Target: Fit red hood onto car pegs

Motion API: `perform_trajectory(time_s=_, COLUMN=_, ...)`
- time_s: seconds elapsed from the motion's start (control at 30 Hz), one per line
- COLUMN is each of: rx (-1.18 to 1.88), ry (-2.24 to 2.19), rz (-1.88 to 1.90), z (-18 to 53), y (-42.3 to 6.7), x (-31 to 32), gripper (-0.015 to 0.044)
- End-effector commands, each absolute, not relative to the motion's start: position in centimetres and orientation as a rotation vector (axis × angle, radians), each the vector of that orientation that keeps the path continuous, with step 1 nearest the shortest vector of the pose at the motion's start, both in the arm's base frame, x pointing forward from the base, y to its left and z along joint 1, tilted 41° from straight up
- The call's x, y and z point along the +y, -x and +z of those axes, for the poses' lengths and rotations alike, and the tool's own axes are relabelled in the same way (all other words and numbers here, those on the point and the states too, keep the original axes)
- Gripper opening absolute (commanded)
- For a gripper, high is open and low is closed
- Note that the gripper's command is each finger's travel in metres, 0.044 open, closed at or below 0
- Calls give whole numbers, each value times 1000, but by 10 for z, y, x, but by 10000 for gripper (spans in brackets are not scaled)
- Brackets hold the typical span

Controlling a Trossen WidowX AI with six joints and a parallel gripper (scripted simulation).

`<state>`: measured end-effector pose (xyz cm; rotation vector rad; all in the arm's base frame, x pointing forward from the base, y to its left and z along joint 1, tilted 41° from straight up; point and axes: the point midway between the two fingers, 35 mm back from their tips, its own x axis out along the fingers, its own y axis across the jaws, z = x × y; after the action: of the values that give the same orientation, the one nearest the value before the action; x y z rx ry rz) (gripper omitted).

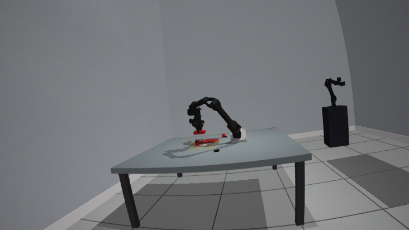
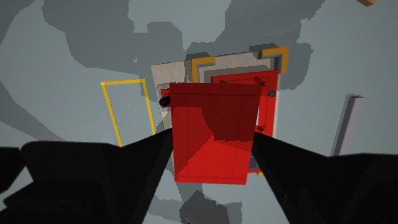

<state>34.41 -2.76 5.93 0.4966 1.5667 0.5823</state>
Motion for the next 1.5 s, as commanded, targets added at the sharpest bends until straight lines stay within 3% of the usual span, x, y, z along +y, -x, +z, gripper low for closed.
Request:
perform_trajectory(time_s=0.0, rx=1551, ry=-456, rz=624, z=38, y=-348, x=-49, gripper=0)
perform_trajectory(time_s=0.33, rx=1526, ry=-411, rz=679, z=13, y=-349, x=-74, gripper=0)
perform_trajectory(time_s=1.47, rx=1525, ry=-412, rz=680, z=-25, y=-345, x=-42, gripper=0)
